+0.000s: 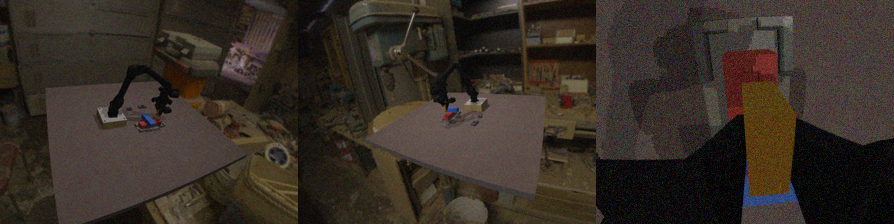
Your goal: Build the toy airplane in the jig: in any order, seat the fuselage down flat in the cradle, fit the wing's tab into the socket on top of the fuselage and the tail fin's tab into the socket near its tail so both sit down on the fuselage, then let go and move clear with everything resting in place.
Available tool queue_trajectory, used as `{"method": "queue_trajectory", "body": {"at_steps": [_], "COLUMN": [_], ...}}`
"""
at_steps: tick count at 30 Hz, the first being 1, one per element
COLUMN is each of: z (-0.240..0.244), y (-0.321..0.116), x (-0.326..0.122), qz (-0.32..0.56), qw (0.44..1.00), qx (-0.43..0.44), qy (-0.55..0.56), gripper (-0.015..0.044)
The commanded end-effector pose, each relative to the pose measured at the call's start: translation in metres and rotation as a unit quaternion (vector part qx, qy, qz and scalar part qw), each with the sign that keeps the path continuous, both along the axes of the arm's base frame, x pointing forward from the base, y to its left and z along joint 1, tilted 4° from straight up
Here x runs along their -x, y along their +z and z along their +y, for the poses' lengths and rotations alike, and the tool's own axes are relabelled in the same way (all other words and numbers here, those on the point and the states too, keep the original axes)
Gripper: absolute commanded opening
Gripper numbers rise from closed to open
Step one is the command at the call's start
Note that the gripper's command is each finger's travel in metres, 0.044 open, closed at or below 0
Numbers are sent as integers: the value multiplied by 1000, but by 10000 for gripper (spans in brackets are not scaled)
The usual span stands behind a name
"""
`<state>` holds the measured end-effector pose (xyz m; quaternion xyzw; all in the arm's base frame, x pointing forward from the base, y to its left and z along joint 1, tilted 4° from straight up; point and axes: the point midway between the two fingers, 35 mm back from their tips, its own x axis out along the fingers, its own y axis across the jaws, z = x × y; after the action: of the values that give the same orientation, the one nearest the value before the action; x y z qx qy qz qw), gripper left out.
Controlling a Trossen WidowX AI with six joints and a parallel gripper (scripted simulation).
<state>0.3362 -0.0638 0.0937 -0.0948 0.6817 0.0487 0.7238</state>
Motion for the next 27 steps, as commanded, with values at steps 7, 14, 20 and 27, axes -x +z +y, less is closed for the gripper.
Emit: {"method": "queue_trajectory", "body": {"at_steps": [7,14,20,27], "z": [1,1,0,0], "y": [-2,-13,-23,-34], "x": [-2,-4,-4,-5], "qz": [-2,-2,-2,-2], "qw": [1000,1000,1000,1000], "qx": [-2,-2,-2,-2], "qy": [2,2,2,2], "gripper": [66,66,66,66]}}
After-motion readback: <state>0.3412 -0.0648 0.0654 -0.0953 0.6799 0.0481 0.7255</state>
